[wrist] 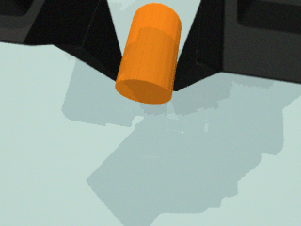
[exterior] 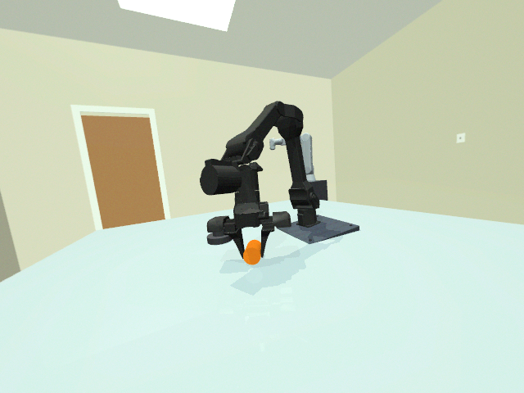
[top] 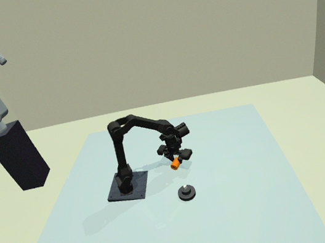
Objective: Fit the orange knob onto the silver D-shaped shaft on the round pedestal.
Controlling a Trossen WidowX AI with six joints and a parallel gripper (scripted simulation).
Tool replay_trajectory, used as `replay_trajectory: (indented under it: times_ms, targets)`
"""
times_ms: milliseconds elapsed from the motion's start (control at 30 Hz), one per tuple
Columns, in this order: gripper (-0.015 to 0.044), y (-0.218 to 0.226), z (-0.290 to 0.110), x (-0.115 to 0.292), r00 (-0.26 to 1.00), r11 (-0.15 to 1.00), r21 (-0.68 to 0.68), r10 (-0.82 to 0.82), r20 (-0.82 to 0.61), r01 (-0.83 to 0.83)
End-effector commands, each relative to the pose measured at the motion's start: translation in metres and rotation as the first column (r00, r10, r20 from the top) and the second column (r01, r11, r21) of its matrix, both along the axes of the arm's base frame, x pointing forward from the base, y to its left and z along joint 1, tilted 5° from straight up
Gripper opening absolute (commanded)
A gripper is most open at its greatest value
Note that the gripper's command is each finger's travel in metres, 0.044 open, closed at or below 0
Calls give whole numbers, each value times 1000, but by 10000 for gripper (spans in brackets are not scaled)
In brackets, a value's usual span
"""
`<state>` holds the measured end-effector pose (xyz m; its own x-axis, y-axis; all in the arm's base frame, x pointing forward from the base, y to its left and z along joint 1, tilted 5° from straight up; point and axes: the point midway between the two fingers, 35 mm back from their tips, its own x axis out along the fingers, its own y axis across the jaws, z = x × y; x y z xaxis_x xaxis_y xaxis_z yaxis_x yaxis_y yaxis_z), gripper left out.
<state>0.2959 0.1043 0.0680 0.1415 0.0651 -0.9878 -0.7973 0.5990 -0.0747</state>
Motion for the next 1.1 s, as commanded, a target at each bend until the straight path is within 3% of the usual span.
replay_trajectory:
  times_ms: [0,1067]
  targets:
    - [181,-3,3,-3,999,998,64,6,47,-9]
    - [181,-30,12,-24,930,877,460,-45,364,-138]
